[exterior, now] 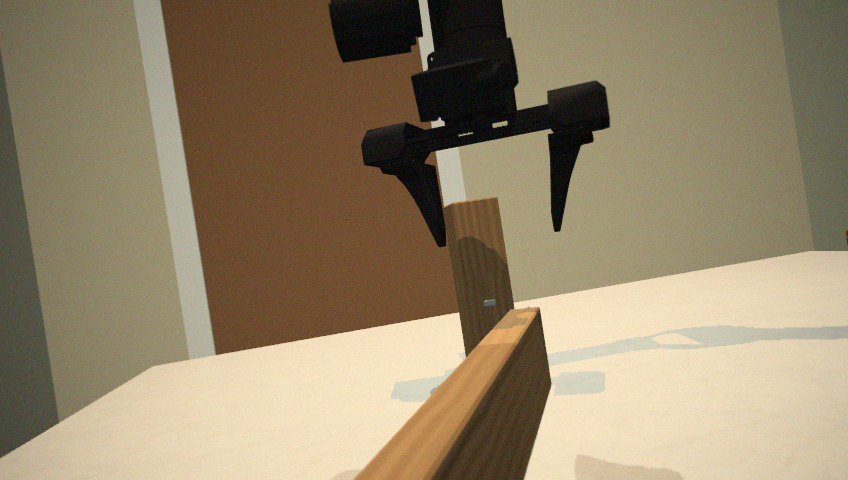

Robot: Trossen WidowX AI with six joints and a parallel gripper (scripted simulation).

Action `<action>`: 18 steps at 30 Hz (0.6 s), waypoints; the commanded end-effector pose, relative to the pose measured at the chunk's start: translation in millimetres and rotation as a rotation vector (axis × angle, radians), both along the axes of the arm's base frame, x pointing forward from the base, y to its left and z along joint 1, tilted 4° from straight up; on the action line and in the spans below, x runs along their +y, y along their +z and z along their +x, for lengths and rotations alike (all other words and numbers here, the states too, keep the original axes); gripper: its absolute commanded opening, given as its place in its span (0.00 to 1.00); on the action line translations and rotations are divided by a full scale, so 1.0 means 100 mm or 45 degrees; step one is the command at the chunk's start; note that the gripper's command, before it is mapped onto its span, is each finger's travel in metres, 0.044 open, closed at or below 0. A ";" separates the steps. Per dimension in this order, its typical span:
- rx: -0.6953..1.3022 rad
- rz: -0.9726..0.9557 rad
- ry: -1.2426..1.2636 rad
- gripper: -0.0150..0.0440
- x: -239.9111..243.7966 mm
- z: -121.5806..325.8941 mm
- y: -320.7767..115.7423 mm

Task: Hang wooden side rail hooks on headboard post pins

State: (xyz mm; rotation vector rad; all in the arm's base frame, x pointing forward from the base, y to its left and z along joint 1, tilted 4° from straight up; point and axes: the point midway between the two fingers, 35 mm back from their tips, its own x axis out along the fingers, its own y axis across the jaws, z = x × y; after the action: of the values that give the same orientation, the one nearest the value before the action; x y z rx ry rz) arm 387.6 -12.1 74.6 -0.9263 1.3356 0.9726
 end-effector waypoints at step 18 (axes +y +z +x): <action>0.013 0.013 0.020 1.00 0.03 -0.01 -0.52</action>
State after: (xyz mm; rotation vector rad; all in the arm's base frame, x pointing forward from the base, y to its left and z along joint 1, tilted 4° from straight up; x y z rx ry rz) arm 387.5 -9.9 27.6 -0.9306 1.3311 0.9877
